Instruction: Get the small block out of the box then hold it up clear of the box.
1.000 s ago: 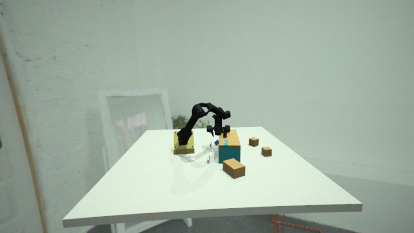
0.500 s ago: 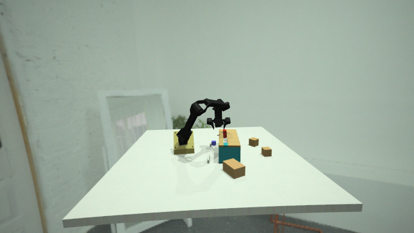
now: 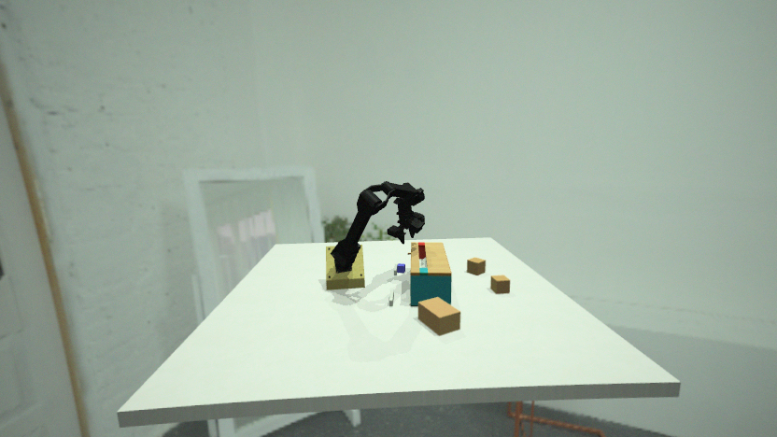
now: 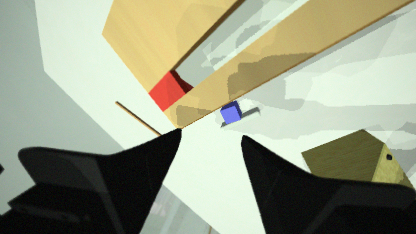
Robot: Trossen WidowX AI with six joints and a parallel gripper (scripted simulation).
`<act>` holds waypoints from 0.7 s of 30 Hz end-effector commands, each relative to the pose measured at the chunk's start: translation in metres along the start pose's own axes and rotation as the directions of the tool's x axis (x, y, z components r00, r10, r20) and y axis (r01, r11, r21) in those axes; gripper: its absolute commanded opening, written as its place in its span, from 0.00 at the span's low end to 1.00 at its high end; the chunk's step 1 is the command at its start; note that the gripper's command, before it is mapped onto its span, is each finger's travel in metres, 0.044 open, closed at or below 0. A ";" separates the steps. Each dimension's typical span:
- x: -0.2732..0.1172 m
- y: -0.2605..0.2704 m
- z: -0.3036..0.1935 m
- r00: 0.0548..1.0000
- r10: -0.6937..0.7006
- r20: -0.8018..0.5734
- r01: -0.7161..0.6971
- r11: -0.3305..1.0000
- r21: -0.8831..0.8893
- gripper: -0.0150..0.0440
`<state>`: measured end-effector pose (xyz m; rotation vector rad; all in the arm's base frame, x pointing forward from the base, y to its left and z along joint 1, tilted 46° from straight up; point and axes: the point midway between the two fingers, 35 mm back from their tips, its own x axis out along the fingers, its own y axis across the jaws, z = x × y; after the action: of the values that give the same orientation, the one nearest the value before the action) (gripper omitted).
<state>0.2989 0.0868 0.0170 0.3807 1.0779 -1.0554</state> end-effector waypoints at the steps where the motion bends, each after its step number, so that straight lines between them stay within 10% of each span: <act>1: 0.003 -0.001 -0.011 0.994 -0.030 0.109 0.106 0.587 -0.803 0.74; 21: 0.002 0.001 -0.024 0.968 -0.027 0.248 0.200 -0.508 -0.838 0.74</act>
<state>0.2924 0.0982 0.0104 -0.6896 1.4331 -0.3460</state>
